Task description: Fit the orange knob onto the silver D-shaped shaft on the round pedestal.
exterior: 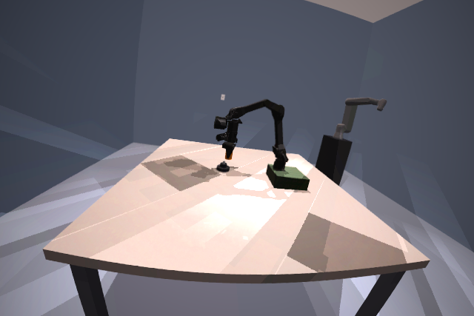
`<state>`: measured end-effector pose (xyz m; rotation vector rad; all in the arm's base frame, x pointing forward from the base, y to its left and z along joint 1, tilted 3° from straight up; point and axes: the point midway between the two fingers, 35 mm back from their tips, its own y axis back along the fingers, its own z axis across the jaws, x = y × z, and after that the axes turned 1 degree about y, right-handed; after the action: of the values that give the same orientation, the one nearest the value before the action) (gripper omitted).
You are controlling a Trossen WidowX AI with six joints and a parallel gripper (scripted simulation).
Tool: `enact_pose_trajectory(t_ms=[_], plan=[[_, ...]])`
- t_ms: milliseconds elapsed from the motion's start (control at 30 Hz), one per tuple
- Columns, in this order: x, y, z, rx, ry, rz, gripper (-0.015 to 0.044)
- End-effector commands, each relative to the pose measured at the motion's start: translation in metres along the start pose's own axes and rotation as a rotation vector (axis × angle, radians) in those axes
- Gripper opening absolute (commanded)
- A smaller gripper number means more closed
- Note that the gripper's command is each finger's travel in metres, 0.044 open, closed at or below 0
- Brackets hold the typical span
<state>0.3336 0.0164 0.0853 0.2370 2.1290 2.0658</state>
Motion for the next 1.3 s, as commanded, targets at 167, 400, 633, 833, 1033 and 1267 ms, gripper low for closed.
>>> enact_pose_trajectory(t_ms=[167,400,633,833,1033,1267], plan=[[-0.013,-0.008,-0.027,0.005,0.003,0.000,0.0000],[-0.021,-0.014,-0.047,0.007,0.004,-0.001,0.0000],[-0.027,-0.020,-0.068,0.009,0.004,-0.002,0.0000],[-0.031,-0.025,-0.087,0.010,0.005,-0.002,0.0000],[-0.034,-0.028,-0.101,0.012,0.007,-0.002,0.0000],[-0.034,-0.038,-0.100,0.012,0.004,-0.002,0.0000]])
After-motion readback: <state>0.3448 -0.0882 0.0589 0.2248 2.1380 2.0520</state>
